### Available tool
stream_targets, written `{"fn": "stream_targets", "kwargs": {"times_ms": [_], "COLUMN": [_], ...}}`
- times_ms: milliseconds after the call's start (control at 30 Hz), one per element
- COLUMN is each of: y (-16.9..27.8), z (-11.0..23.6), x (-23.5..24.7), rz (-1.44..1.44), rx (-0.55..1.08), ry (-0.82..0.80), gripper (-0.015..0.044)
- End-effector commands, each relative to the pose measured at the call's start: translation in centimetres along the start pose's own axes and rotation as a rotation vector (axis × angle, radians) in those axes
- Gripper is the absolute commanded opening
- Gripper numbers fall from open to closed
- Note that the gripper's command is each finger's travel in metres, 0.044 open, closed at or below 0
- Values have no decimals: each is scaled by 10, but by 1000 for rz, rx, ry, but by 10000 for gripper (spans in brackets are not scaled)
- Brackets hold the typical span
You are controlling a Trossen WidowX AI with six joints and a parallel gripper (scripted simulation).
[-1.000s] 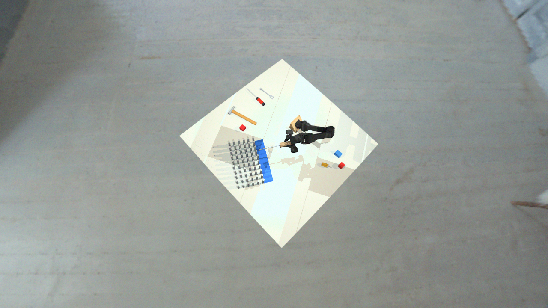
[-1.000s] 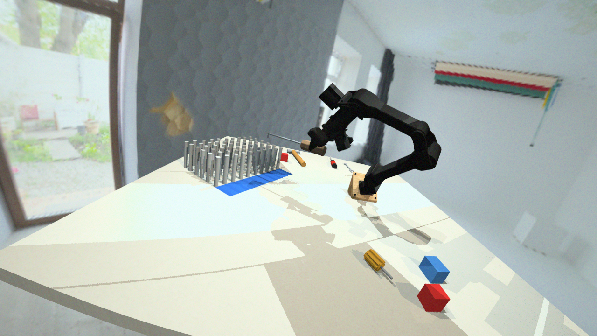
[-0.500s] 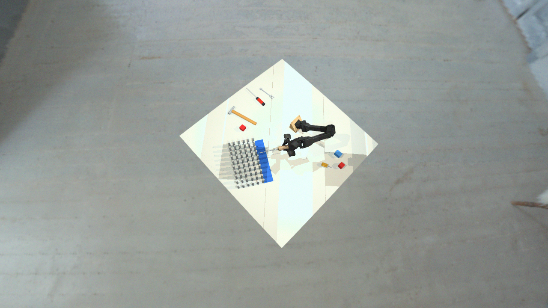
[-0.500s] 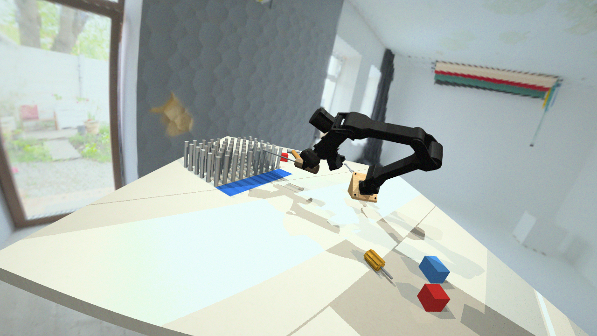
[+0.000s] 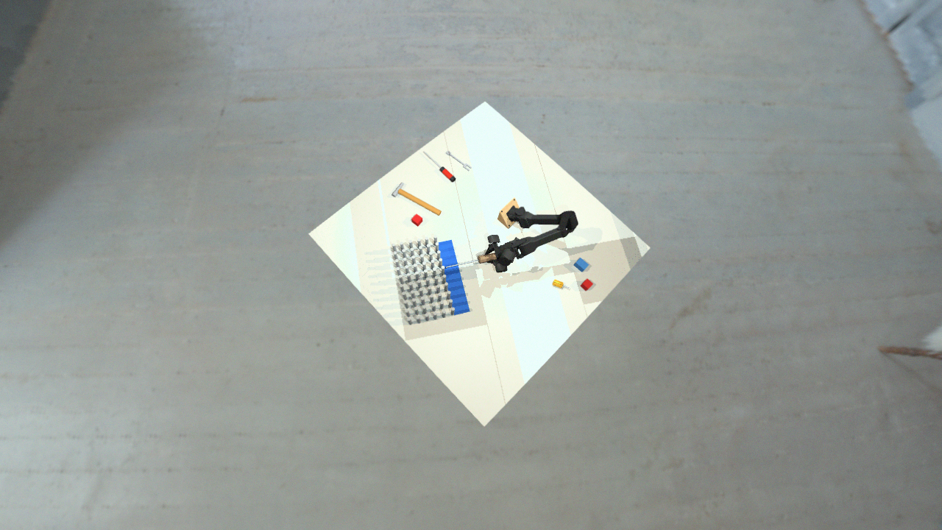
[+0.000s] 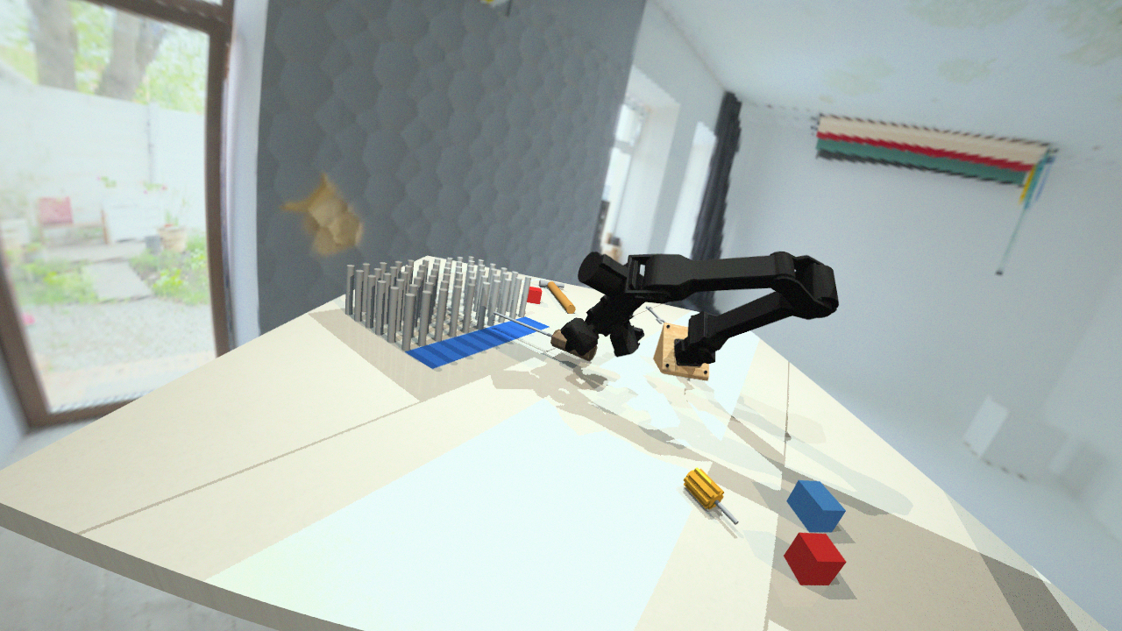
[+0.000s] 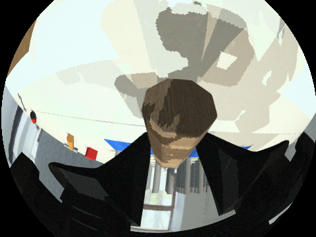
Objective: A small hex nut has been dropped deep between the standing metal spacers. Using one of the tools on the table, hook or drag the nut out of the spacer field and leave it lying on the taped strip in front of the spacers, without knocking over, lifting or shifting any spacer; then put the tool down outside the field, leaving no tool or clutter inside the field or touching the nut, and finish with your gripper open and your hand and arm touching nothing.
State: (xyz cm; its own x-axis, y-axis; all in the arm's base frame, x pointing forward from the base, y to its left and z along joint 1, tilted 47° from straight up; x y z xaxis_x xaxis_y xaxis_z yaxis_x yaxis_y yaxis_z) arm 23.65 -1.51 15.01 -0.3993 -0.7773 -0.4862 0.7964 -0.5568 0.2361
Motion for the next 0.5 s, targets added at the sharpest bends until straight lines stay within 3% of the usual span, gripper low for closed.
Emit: {"fn": "stream_targets", "kwargs": {"times_ms": [0, 467], "y": [-5, 0], "z": [-4, -8], "x": [-1, 0], "rz": [-7, -7], "rx": [14, 14], "ry": [-2, -2], "gripper": [0, 0]}}
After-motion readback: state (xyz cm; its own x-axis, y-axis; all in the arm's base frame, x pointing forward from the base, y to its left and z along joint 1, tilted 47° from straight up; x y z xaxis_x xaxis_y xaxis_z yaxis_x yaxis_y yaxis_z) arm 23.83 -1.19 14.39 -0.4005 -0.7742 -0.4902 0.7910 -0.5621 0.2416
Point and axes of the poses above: the point midway between the two fingers, 35 mm back from their tips, its own z axis back along the fingers, its own x axis across the jaws, y = z × x, the point moved 8 cm from there along z, back along the fingers, and after that the axes turned 15 degrees about z, right-handed, at the moved point
